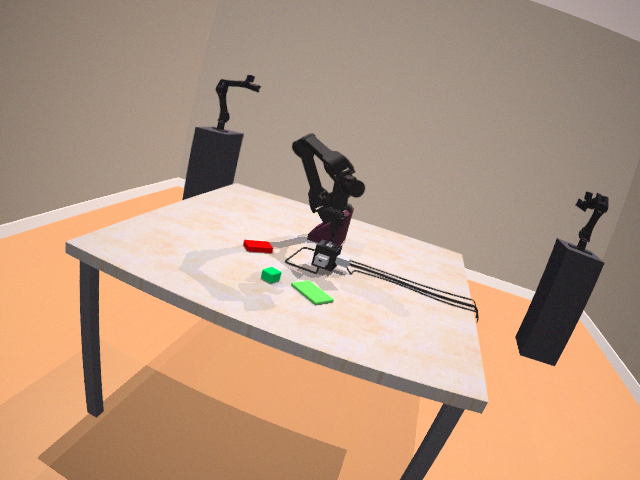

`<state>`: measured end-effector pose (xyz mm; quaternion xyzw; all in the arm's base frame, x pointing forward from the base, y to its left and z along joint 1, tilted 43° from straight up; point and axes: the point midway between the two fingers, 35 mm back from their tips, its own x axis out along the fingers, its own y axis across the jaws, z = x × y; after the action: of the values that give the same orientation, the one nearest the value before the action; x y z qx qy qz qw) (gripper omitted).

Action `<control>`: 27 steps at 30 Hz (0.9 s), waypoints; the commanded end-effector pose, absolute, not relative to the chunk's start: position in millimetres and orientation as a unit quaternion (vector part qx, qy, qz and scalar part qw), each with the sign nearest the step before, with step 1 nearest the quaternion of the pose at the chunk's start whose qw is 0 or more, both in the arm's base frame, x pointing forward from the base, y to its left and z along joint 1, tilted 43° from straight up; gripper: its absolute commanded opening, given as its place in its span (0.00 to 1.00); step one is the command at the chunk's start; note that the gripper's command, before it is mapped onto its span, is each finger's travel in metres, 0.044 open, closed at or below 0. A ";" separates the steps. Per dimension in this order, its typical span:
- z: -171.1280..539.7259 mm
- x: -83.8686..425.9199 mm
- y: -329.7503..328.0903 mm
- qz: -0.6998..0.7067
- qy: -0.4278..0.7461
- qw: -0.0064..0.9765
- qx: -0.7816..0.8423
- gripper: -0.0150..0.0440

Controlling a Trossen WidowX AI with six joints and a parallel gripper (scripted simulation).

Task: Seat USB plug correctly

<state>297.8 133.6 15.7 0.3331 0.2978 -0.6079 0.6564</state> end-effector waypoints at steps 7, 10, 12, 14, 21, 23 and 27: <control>13.6 296.5 131.7 -0.609 0.300 0.656 0.330 0.25; 13.3 296.5 131.4 -0.609 0.300 0.656 0.330 0.25; 13.2 296.5 131.3 -0.609 0.300 0.656 0.330 0.25; 13.0 296.6 131.1 -0.609 0.300 0.656 0.330 0.25; 12.4 296.6 130.5 -0.609 0.300 0.656 0.330 0.25; 12.2 296.6 130.4 -0.609 0.300 0.656 0.330 0.25; 11.8 296.7 130.1 -0.609 0.300 0.656 0.330 0.25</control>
<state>297.9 131.6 13.2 0.3333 0.2985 -0.6081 0.6558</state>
